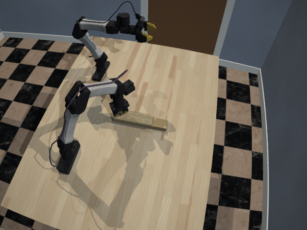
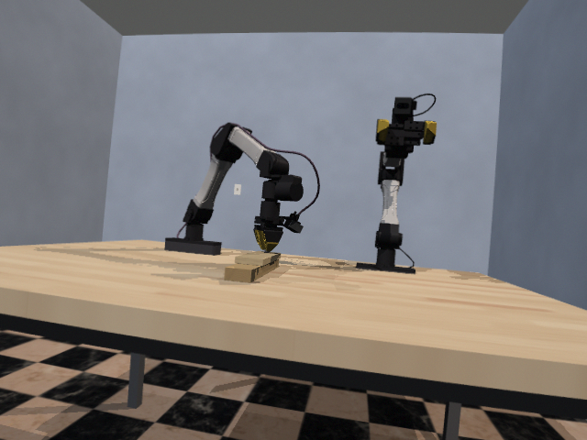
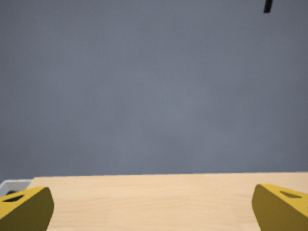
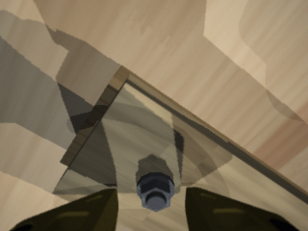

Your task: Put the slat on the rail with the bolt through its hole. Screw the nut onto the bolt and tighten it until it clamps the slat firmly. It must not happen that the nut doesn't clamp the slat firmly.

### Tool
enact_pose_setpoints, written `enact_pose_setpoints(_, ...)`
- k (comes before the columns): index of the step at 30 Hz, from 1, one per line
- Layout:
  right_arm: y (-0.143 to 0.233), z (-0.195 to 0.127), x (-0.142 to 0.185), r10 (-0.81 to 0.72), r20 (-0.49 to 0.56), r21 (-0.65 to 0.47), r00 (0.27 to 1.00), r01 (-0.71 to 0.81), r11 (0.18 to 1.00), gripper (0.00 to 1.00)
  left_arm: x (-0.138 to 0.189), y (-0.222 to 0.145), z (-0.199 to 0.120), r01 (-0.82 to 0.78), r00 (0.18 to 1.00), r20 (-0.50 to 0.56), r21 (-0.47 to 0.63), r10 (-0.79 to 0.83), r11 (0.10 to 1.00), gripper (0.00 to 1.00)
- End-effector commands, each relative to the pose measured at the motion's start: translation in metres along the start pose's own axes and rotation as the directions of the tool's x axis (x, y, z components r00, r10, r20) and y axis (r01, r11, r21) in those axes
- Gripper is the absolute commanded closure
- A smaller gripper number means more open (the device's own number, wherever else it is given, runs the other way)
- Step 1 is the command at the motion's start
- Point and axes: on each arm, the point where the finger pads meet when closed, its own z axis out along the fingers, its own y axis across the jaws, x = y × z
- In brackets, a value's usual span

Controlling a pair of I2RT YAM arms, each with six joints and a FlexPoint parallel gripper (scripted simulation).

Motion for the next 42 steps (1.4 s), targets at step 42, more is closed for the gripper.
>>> enact_pose_setpoints(42,-0.0035,0.0071,-0.0020,-0.003,0.012,0.015,1.000,0.003,1.000,0.64,-0.0075,-0.0007,-0.0019,-0.001,1.000,0.020,0.002,0.001,1.000,0.00)
